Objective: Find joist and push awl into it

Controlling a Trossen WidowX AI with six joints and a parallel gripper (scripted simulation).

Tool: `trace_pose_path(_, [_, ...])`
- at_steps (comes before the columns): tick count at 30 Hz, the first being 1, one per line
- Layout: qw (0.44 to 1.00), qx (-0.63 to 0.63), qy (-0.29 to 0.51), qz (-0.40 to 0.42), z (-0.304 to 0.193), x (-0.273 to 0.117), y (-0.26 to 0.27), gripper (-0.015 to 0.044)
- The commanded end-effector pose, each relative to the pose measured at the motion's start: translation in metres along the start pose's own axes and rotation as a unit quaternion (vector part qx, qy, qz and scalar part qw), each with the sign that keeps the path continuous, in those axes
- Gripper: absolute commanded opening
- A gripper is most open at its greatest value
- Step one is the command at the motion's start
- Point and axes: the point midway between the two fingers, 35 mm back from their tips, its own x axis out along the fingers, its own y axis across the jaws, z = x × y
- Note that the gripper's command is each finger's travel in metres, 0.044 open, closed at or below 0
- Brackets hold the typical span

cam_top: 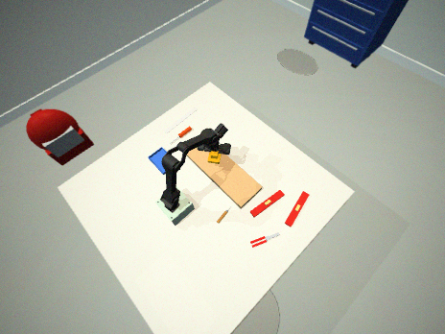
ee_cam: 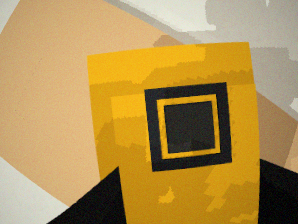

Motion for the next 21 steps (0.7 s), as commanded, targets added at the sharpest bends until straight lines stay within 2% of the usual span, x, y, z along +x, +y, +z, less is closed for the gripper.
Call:
trace_pose_path(1, [1.000,-0.025,-0.004,0.004,0.008,0.001,0.021,0.0000])
trace_pose_path(21, [0.982,-0.181,-0.005,0.054,0.027,0.014,0.154,0.0000])
